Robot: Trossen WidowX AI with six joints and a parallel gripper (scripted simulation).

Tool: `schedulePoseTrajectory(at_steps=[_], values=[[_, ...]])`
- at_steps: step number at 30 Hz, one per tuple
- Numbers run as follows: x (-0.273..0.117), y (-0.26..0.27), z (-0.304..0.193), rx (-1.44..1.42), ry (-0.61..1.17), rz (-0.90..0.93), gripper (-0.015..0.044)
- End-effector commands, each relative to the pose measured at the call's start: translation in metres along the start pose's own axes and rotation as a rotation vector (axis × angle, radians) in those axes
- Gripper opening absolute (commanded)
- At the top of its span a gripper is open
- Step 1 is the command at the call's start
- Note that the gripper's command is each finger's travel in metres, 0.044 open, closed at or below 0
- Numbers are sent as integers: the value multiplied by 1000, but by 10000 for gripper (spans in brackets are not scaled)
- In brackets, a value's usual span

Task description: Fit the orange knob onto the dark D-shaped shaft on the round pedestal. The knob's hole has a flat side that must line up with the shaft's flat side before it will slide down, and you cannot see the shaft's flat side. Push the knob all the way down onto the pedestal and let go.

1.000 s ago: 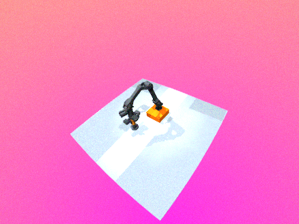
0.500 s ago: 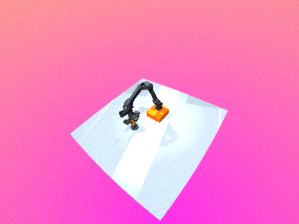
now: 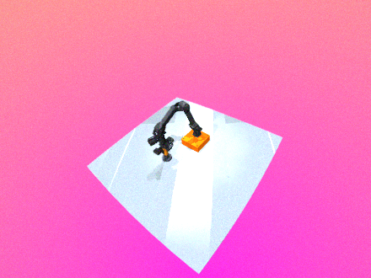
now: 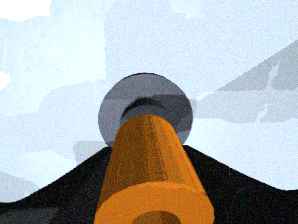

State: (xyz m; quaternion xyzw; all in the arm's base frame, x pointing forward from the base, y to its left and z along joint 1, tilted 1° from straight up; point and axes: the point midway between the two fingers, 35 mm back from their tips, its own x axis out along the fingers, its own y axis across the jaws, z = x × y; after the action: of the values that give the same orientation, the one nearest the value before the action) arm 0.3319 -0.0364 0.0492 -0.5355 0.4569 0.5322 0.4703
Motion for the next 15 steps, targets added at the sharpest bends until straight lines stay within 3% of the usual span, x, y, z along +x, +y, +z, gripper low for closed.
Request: schedulePoseTrajectory(at_steps=[1,6,15], values=[[-4,-1,-1,-27,4,-6,0],[-5,-2,-1,-200,5,-6,0],[-2,-3,-1,-211,5,-6,0]])
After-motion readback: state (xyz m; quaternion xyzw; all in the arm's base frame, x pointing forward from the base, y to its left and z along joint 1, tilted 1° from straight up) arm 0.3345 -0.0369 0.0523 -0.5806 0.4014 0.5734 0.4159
